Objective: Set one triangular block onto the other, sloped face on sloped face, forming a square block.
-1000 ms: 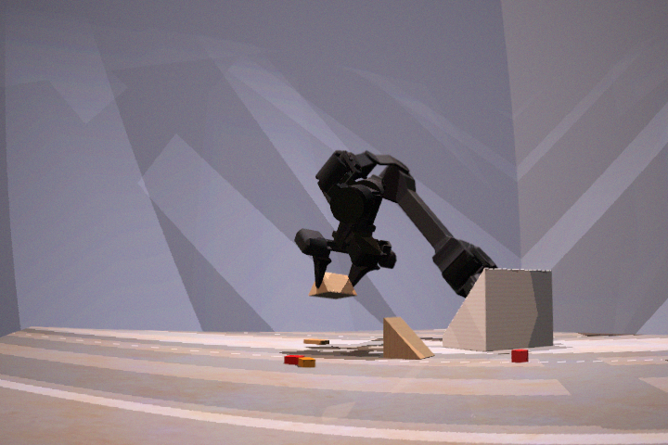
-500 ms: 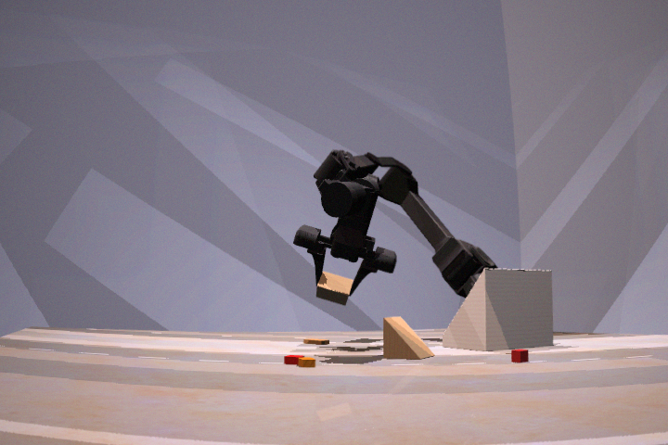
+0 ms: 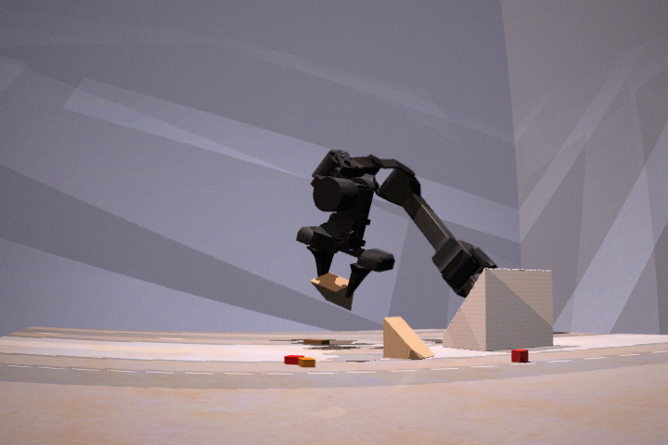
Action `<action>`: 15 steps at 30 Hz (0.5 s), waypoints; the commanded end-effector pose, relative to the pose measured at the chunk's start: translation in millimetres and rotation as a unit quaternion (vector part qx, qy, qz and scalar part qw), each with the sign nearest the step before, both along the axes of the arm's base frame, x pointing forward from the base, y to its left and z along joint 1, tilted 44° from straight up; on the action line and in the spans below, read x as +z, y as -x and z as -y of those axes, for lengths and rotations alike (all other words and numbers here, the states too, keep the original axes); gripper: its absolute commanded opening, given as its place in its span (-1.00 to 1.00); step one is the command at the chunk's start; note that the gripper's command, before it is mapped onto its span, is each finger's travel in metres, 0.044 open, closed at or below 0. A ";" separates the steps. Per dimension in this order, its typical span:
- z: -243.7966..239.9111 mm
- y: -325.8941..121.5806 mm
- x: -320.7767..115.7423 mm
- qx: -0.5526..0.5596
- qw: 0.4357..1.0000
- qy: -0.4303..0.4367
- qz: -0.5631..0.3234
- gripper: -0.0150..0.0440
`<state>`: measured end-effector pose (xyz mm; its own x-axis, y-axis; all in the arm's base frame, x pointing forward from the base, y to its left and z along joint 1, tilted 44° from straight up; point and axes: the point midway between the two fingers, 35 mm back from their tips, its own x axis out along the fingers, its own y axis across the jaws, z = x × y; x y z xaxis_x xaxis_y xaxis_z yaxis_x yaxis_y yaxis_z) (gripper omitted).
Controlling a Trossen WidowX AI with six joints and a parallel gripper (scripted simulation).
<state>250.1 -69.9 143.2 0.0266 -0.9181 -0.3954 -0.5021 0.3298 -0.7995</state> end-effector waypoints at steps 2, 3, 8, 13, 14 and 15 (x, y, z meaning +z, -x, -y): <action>0.3 0.1 0.6 -0.035 0.997 -0.016 0.073 -0.49; 0.4 0.1 0.7 -0.042 0.995 -0.019 0.089 -0.49; 0.6 -0.2 1.5 -0.079 0.983 -0.033 0.164 -0.49; 0.8 -0.6 2.3 -0.116 0.963 -0.047 0.237 -0.49; 0.9 -0.7 2.5 -0.124 0.959 -0.050 0.252 -0.49; 0.9 -0.8 2.7 -0.131 0.954 -0.053 0.266 -0.49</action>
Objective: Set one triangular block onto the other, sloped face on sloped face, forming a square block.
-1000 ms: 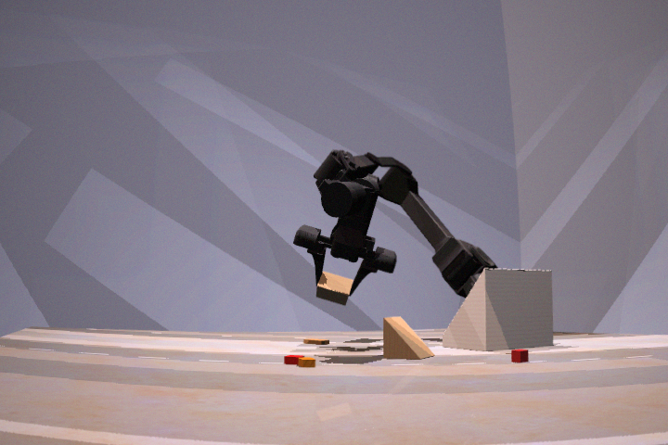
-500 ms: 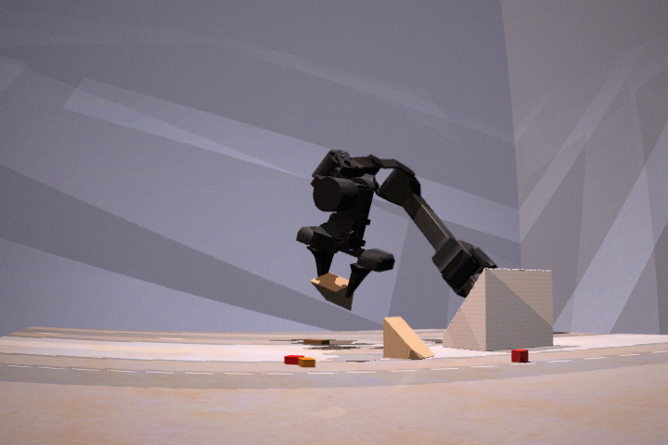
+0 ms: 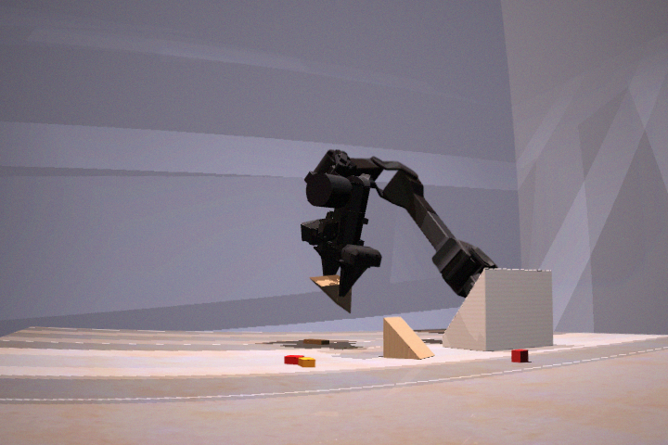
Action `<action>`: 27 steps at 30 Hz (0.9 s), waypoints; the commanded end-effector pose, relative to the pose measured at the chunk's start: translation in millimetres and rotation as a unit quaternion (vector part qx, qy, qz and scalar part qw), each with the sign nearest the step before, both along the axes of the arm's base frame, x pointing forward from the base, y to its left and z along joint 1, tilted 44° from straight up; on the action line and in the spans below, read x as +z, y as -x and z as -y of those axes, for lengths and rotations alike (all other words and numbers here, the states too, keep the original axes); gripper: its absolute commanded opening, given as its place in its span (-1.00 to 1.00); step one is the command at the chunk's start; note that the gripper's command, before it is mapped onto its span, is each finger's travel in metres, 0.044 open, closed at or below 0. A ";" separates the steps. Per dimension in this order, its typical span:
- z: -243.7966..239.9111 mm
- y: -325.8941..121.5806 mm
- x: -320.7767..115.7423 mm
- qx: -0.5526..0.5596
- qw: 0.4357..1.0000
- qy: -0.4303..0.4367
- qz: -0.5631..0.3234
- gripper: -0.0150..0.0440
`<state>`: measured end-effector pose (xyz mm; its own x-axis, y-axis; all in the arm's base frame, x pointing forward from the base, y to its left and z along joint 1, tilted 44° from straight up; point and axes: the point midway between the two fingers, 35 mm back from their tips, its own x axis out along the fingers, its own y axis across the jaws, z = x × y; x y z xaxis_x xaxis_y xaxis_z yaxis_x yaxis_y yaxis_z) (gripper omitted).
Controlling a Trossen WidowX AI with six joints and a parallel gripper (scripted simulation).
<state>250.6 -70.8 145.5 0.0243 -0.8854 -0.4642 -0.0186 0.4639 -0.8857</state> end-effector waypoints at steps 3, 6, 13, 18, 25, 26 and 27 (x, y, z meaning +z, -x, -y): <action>0.0 -0.5 1.1 -0.046 0.995 -0.019 0.086 -0.49; 0.1 -0.9 1.7 -0.070 0.989 -0.028 0.130 -0.49; 0.1 -2.0 3.3 -0.127 0.964 -0.049 0.231 -0.49; 0.0 -3.0 4.7 -0.168 0.937 -0.063 0.299 -0.49; -0.2 -4.6 6.8 -0.225 0.889 -0.082 0.390 -0.49; -0.2 -4.8 7.1 -0.233 0.881 -0.085 0.403 -0.49; -0.2 -5.1 7.5 -0.241 0.873 -0.088 0.415 -0.49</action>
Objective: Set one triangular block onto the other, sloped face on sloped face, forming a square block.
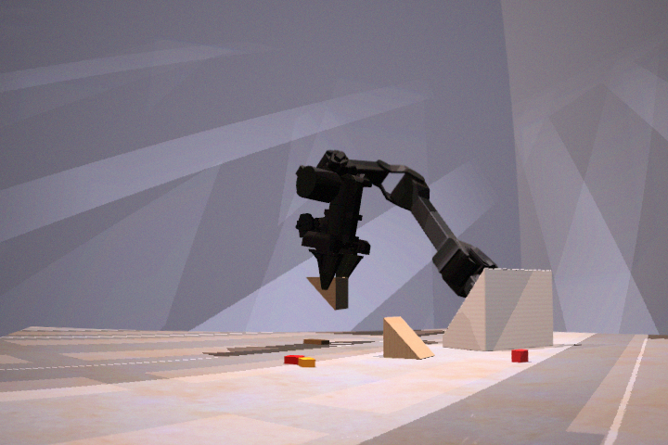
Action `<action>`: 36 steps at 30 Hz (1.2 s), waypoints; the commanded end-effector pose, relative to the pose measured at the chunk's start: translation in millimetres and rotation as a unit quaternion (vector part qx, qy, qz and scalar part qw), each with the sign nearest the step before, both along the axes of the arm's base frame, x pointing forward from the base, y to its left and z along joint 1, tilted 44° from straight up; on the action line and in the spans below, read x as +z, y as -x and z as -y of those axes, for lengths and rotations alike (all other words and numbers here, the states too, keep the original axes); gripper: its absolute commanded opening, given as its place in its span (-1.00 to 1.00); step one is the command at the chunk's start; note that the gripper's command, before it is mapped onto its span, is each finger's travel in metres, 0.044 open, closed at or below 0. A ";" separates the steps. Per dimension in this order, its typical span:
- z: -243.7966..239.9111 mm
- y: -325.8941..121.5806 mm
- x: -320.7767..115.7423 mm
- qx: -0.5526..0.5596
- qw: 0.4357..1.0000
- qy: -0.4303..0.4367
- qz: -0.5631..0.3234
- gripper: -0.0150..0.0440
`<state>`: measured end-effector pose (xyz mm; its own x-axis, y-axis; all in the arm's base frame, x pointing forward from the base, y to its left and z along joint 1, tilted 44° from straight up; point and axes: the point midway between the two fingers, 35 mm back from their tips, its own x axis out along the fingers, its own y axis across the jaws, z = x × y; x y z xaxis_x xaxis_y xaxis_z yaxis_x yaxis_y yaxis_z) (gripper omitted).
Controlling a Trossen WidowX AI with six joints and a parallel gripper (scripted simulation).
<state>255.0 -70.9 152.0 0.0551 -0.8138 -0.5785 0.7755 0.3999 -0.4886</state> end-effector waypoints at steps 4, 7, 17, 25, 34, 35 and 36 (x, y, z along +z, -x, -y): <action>-0.4 -1.1 1.4 -0.038 0.997 -0.017 0.060 -0.49; -0.4 -1.1 1.4 -0.038 0.997 -0.017 0.060 -0.49; -32.9 -12.7 -17.1 -0.015 0.997 -0.035 0.070 -0.49; -65.7 -17.8 -35.7 -0.012 0.996 -0.051 0.066 -0.49; -92.6 -19.0 -53.5 -0.007 0.995 -0.068 0.068 -0.49; -95.5 -18.9 -55.4 -0.007 0.995 -0.069 0.068 -0.49; -98.9 -18.8 -57.6 -0.006 0.995 -0.071 0.068 -0.49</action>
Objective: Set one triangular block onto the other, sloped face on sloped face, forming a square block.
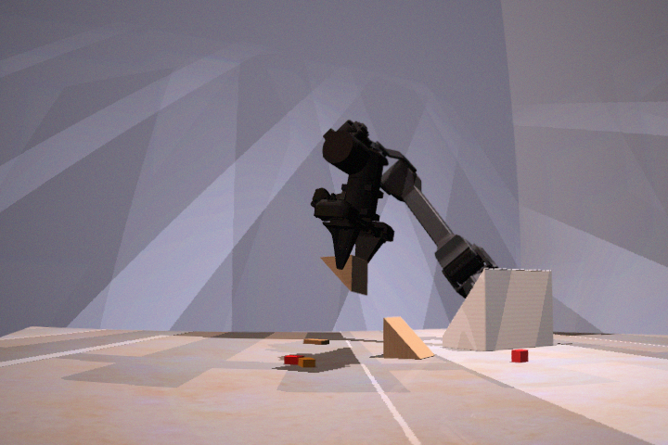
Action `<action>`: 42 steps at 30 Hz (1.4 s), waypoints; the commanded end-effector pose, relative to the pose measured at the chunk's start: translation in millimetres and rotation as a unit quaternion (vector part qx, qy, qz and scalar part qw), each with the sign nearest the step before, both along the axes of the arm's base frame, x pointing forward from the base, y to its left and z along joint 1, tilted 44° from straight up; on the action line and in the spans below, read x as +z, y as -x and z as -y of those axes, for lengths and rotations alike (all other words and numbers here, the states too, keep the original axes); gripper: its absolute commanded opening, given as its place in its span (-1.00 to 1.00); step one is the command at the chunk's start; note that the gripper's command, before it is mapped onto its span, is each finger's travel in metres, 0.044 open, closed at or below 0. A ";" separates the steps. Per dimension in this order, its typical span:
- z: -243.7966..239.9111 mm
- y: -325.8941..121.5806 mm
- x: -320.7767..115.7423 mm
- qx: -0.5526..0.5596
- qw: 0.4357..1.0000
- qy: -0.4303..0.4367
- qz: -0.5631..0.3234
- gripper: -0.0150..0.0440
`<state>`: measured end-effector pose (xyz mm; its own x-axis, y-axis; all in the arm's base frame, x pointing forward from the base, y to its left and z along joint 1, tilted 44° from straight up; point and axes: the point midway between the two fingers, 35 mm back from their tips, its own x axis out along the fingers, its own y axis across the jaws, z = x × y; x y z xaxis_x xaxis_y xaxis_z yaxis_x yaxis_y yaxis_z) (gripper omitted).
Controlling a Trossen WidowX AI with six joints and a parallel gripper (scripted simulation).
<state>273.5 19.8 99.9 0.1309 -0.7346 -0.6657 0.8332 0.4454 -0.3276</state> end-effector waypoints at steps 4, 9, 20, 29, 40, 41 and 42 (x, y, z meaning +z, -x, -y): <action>-22.8 1.4 -14.2 -0.002 1.000 -0.011 -0.001 -0.49; -43.7 6.0 -26.4 -0.005 1.000 -0.013 -0.006 -0.49; -87.5 24.1 -53.7 -0.015 1.000 -0.006 -0.014 -0.49; -118.9 46.2 -75.8 -0.025 1.000 0.011 -0.016 -0.49; -146.2 75.1 -98.4 -0.036 0.999 0.038 -0.009 -0.49; -145.6 74.9 -98.8 -0.036 0.999 0.038 -0.009 -0.49; -143.6 74.2 -99.9 -0.036 0.999 0.038 -0.009 -0.49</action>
